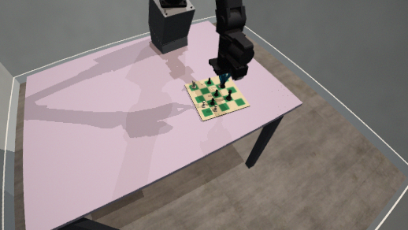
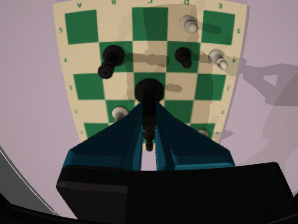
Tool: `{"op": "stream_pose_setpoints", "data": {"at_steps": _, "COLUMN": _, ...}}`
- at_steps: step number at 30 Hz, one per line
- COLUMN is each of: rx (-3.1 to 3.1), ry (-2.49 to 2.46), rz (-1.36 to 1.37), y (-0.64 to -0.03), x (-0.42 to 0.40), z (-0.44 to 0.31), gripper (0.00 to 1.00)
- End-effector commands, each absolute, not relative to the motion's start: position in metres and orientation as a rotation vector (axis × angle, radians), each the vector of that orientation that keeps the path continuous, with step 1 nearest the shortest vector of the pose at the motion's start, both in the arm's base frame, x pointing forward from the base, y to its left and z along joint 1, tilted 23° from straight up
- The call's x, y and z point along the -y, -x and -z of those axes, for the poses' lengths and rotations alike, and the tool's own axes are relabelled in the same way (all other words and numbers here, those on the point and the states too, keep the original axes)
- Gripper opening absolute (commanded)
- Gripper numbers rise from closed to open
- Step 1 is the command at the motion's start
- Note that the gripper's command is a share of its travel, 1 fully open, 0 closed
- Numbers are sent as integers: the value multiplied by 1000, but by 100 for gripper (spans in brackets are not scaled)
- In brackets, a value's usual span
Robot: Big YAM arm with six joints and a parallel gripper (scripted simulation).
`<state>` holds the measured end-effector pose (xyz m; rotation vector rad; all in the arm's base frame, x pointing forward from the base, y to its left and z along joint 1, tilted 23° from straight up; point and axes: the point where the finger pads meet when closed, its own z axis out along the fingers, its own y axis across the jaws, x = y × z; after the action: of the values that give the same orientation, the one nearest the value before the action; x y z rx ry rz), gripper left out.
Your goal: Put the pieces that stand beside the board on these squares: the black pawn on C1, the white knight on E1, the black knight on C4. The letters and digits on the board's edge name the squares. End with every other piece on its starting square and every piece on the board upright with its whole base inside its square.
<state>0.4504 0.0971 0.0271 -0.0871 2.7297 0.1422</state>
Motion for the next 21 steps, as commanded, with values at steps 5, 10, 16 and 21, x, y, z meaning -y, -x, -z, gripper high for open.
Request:
{"op": "stream_pose_setpoints", "data": {"at_steps": 5, "rx": -2709, "ry": 96, "rz": -151, "y": -476, "x": -109, "z": 2, "gripper": 0}}
{"op": "stream_pose_setpoints", "data": {"at_steps": 10, "rx": -2711, "ry": 88, "rz": -150, "y": -481, "x": -110, "z": 16, "gripper": 0}}
{"op": "stream_pose_setpoints", "data": {"at_steps": 16, "rx": -2714, "ry": 88, "rz": -148, "y": -488, "x": -112, "z": 39, "gripper": 0}}
{"op": "stream_pose_setpoints", "data": {"at_steps": 21, "rx": -2715, "ry": 91, "rz": -148, "y": -491, "x": -113, "z": 47, "gripper": 0}}
